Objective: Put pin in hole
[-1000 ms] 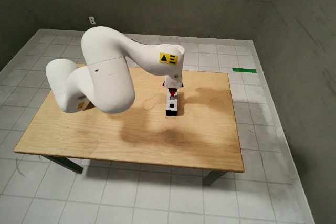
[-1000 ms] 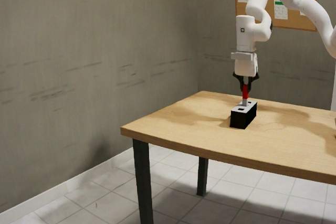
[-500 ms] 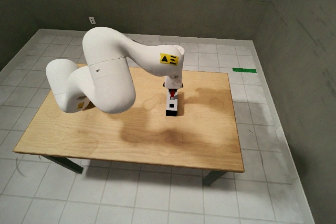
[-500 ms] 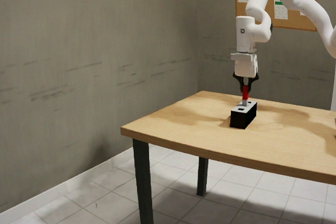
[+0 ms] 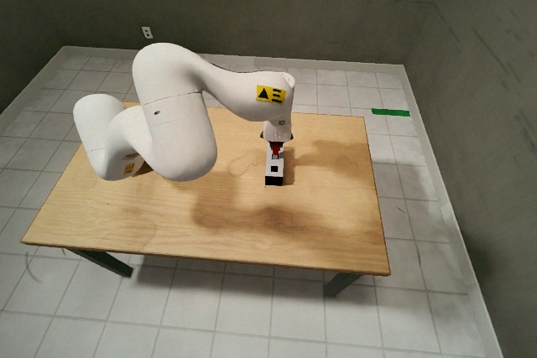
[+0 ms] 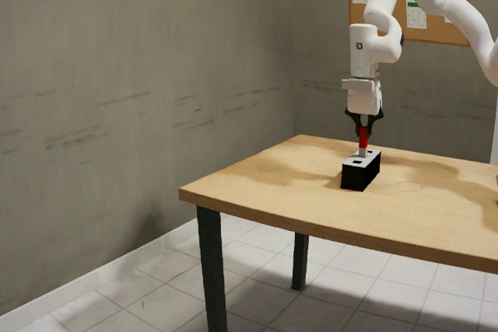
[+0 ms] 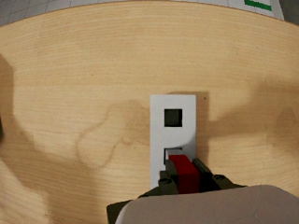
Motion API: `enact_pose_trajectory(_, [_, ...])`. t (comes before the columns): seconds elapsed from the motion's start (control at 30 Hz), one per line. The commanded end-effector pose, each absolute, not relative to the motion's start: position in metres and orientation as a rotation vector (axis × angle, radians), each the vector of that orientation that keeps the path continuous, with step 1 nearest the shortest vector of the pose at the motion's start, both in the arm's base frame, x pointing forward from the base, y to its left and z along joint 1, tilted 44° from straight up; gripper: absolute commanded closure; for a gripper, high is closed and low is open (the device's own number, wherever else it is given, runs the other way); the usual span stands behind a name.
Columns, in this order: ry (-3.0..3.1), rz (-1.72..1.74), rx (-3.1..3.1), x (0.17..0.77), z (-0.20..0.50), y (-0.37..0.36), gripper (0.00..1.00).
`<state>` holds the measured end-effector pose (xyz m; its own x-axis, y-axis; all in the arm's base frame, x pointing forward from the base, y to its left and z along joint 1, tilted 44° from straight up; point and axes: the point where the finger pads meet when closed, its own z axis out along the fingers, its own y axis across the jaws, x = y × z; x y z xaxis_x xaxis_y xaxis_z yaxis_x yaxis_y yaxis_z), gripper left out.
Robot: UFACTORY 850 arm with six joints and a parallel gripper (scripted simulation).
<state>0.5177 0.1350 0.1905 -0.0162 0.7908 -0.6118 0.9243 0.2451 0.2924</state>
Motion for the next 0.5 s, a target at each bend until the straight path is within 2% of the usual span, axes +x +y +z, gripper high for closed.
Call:
enact_pose_trajectory(0.0, [1.828, -0.244, 1.571, 0.5181, 0.191, 0.1357, 1.0])
enact_pose_trajectory(0.47, [1.828, -0.244, 1.571, 0.52, 0.1883, 0.1335, 1.0])
